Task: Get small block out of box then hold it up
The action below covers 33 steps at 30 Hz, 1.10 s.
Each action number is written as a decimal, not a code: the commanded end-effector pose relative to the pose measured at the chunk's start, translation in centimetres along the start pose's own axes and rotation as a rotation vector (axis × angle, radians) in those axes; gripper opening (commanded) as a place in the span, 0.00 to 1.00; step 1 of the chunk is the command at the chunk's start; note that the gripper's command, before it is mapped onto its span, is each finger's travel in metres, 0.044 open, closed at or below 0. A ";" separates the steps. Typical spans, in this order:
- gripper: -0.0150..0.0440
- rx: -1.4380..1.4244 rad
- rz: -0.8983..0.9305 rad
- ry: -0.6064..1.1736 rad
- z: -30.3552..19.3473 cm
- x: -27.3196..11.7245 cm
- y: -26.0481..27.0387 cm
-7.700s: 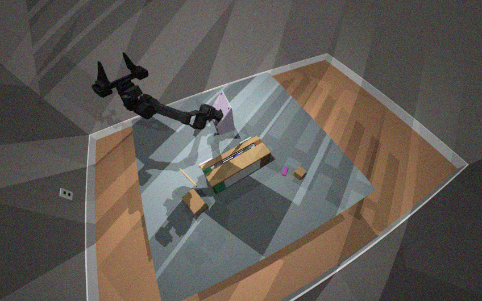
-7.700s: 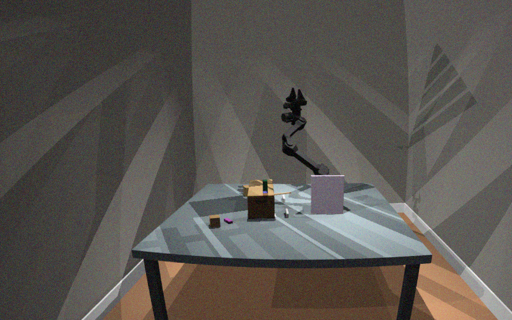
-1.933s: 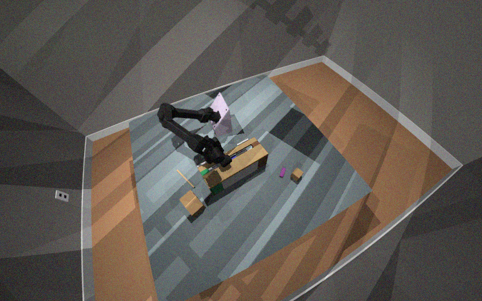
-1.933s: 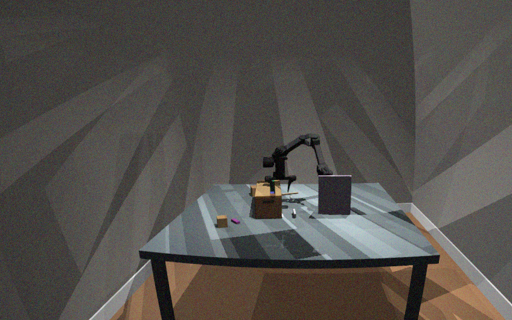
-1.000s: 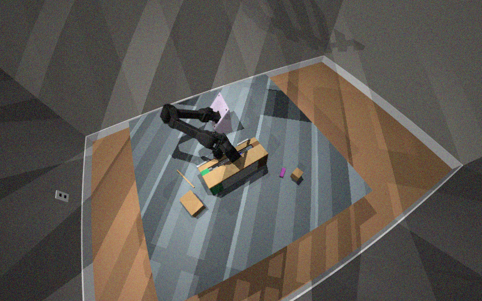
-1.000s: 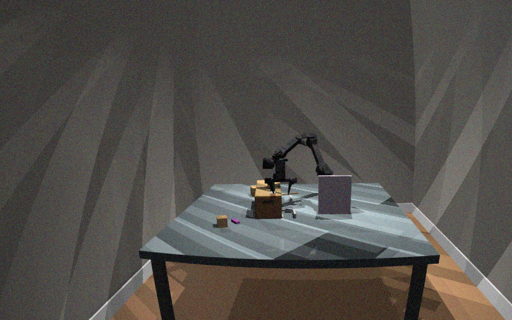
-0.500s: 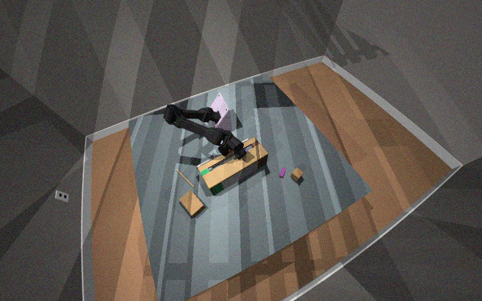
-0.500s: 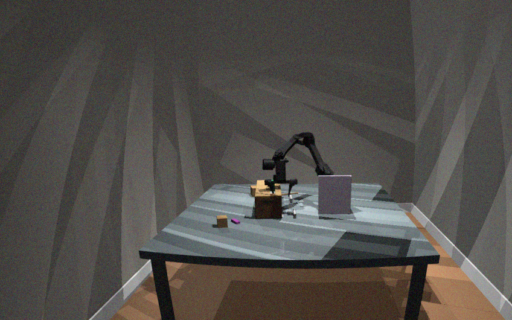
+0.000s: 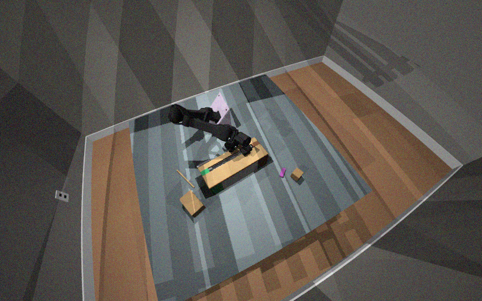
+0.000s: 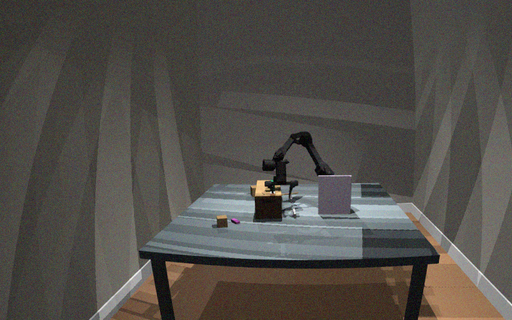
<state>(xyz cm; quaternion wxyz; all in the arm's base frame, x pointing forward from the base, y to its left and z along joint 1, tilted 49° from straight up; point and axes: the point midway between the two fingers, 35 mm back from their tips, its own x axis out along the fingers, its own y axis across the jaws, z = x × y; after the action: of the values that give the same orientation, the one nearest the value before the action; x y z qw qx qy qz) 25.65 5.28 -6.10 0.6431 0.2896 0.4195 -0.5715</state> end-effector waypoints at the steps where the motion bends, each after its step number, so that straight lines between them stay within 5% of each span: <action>1: 0.93 0.003 -0.004 0.003 -1.0 0.5 0.0; 6: 0.93 0.002 -0.004 0.003 -1.2 0.3 0.0; 13: 0.93 -0.004 -0.008 0.002 -3.0 -5.3 -0.1; 19: 0.89 -0.028 0.004 0.000 -3.1 -5.2 0.0; 23: 0.74 -0.389 0.018 -0.035 -3.7 -5.1 -0.3; 33: 0.74 -1.470 -0.007 -0.168 -5.2 -4.9 -1.3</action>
<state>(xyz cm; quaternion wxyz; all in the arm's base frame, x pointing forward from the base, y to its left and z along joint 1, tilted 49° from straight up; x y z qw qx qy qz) 24.24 11.39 -3.62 0.7264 -0.0055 0.5843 -0.3619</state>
